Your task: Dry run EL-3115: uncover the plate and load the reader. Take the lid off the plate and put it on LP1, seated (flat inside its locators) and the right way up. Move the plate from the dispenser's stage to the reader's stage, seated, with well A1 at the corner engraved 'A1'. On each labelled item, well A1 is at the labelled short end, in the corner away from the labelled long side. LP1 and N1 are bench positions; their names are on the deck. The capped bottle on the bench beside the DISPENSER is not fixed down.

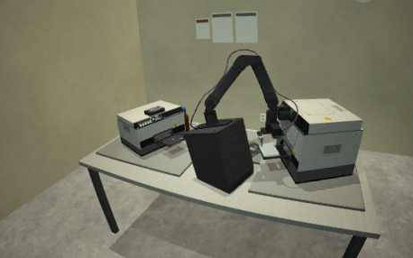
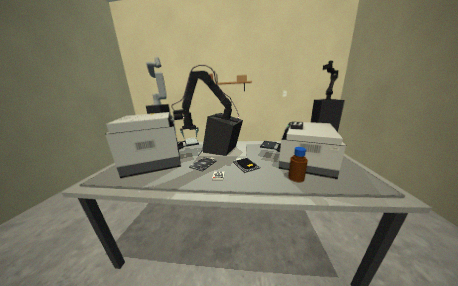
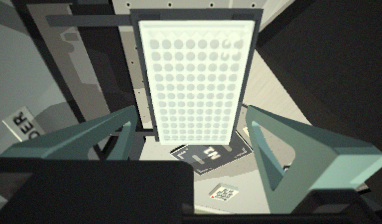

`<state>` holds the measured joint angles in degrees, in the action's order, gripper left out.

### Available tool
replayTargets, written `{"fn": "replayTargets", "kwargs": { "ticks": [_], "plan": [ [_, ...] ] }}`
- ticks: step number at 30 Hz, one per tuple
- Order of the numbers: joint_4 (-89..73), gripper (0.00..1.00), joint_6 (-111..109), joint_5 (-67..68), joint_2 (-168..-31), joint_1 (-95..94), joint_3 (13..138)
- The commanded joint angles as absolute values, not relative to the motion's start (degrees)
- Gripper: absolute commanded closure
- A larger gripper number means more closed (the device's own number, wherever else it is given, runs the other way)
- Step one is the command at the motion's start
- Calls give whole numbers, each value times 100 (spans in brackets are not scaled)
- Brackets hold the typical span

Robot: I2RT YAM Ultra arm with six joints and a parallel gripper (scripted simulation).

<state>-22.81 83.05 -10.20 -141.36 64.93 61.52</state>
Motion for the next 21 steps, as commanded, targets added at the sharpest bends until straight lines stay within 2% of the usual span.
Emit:
{"fn": "replayTargets", "kwargs": {
  "ticks": [1, 21],
  "plan": [
    [-2477, 0, 8251, -943, -13874, 6579, 6091],
    [-2936, 0, 8179, -923, -13459, 6655, 6319]
  ]
}}
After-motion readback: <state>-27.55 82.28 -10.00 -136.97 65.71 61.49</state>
